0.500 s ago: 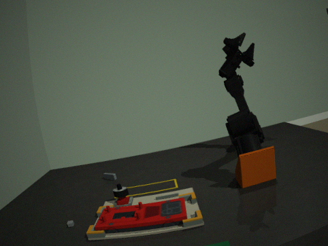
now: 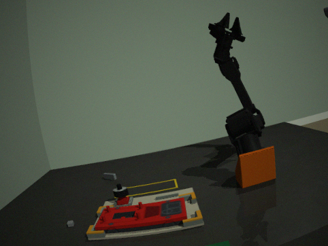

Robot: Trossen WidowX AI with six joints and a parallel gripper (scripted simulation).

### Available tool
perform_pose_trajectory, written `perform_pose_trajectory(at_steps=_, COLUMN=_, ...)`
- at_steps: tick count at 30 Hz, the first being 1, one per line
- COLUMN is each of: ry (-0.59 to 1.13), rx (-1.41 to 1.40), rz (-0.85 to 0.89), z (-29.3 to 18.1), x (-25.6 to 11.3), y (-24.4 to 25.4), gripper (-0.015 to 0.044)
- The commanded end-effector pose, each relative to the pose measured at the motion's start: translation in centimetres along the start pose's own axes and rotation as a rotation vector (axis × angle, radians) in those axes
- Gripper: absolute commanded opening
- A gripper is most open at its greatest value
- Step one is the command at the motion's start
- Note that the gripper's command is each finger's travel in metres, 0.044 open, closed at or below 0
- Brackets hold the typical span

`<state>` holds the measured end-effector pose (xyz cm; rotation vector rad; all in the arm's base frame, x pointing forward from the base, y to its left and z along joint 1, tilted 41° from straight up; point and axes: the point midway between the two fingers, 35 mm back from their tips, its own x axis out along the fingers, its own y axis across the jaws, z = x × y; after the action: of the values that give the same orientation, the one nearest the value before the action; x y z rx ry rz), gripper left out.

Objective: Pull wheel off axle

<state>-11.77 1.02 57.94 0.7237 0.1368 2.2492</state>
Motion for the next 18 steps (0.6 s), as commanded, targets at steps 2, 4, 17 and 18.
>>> perform_pose_trajectory(at_steps=2, ry=-0.046, rx=0.071, rz=-0.213, z=1.5, x=2.8, y=-7.7, gripper=0.03)
perform_pose_trajectory(at_steps=4, ry=-0.064, rx=0.095, rz=-0.301, z=2.0, x=3.4, y=-10.7, gripper=0.03)
perform_pose_trajectory(at_steps=17, ry=-0.105, rx=0.187, rz=-0.887, z=2.6, x=1.8, y=-29.6, gripper=0.03)
perform_pose_trajectory(at_steps=18, ry=-0.102, rx=0.197, rz=-0.936, z=2.5, x=1.3, y=-31.1, gripper=0.03)
